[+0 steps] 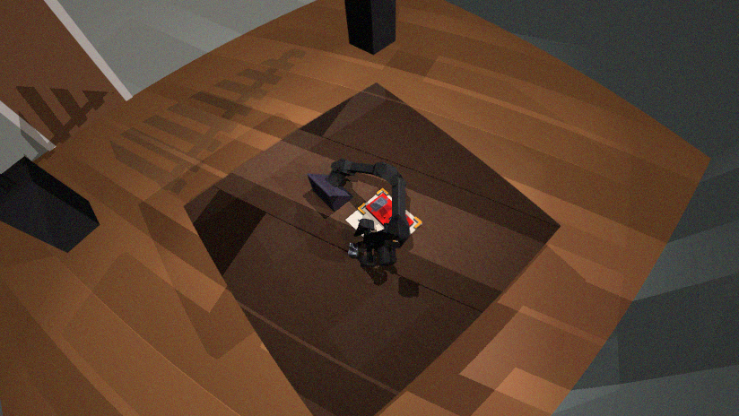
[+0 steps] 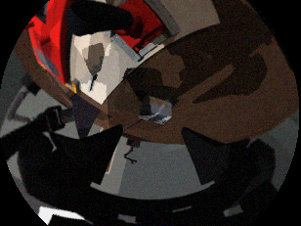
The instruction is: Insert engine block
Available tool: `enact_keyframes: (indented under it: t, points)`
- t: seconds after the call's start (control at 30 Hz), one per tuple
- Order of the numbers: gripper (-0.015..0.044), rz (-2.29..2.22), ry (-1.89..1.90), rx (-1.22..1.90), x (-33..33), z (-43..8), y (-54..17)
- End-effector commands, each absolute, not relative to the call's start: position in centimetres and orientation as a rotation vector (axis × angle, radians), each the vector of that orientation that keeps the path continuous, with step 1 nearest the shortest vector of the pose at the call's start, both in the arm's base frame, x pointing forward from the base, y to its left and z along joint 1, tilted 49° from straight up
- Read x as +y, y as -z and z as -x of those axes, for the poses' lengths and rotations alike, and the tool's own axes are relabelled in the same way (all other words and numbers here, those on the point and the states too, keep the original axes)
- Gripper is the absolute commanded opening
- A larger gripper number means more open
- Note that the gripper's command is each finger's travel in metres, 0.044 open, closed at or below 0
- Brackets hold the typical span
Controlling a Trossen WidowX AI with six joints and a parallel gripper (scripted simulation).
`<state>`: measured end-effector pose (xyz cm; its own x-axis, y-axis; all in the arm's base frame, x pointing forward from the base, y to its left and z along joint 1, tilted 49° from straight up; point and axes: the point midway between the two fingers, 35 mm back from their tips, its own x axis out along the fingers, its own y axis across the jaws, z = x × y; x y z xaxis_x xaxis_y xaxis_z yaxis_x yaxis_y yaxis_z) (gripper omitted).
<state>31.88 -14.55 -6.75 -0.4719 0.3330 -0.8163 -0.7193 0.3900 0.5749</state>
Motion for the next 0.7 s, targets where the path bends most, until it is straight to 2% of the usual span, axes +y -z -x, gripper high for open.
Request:
enact_keyframes:
  t: [0.0, 0.67]
  points:
    - [0.0440, 0.381, -1.385, 1.500, -14.8, -31.5, 6.7]
    - [0.0440, 0.669, -1.622, 0.818, -16.6, -30.5, 5.8]
